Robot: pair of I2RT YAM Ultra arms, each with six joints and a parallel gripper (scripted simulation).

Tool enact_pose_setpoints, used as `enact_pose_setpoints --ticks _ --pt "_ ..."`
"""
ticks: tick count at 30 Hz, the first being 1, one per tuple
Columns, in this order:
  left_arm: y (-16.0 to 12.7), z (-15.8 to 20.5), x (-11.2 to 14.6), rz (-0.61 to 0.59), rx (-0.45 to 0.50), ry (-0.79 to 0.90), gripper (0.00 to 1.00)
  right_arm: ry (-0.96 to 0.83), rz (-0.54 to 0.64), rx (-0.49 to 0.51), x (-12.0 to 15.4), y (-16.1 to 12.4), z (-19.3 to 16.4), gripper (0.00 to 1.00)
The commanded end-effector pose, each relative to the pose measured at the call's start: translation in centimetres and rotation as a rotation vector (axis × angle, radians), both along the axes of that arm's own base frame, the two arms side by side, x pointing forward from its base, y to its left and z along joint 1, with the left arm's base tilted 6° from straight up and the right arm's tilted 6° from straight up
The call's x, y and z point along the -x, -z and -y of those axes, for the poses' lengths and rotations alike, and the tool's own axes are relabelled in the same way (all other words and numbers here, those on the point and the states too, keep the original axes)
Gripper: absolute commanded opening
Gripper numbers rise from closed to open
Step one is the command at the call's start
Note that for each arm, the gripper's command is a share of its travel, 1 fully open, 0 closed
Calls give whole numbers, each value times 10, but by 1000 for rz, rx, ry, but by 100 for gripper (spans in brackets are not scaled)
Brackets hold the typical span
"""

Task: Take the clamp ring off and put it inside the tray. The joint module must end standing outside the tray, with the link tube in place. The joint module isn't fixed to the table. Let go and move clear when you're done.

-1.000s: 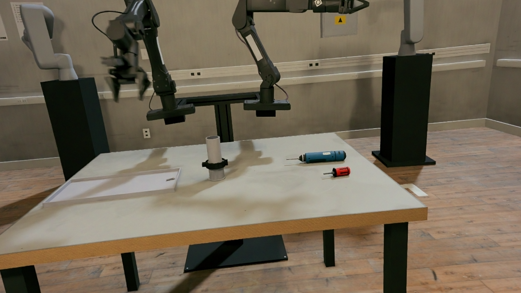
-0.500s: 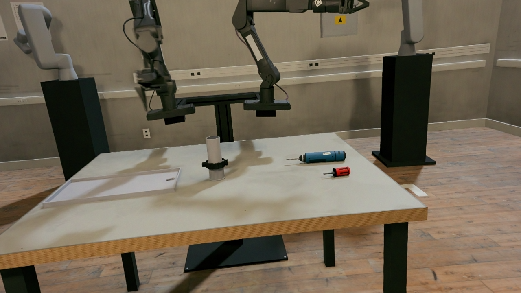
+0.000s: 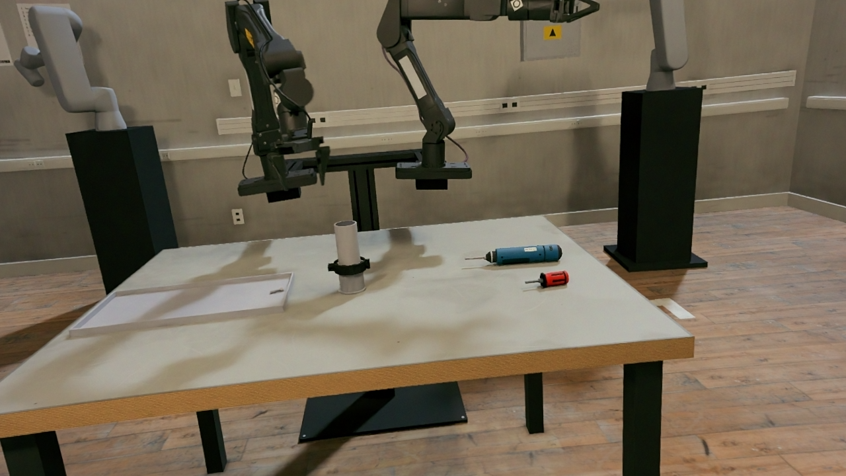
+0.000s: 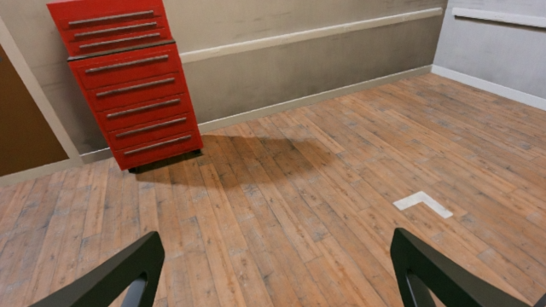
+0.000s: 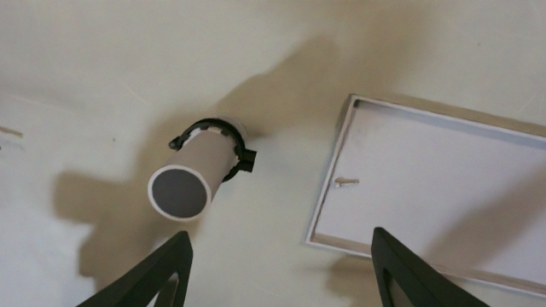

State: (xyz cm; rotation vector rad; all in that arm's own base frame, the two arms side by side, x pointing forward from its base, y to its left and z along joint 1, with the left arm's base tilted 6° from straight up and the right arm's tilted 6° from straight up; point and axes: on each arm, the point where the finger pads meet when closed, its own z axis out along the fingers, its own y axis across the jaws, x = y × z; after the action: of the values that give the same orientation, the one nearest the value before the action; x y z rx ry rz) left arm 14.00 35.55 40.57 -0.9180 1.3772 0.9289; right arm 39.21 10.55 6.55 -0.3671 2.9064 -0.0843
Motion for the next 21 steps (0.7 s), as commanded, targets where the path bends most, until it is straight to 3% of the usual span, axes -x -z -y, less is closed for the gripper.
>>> enact_pose_setpoints --ticks 1,8,14,21 --pt "-8 1 3 18 -16 -13 100 -71 -47 26 12 4 -29 80" --pt "-8 1 3 18 -16 -13 100 -210 -170 71 46 27 -77 80" --pt "-8 1 3 18 -16 -13 100 -187 -131 67 39 13 -70 80" --pt "-8 1 3 18 -16 -13 100 -201 -145 68 42 17 -75 80"
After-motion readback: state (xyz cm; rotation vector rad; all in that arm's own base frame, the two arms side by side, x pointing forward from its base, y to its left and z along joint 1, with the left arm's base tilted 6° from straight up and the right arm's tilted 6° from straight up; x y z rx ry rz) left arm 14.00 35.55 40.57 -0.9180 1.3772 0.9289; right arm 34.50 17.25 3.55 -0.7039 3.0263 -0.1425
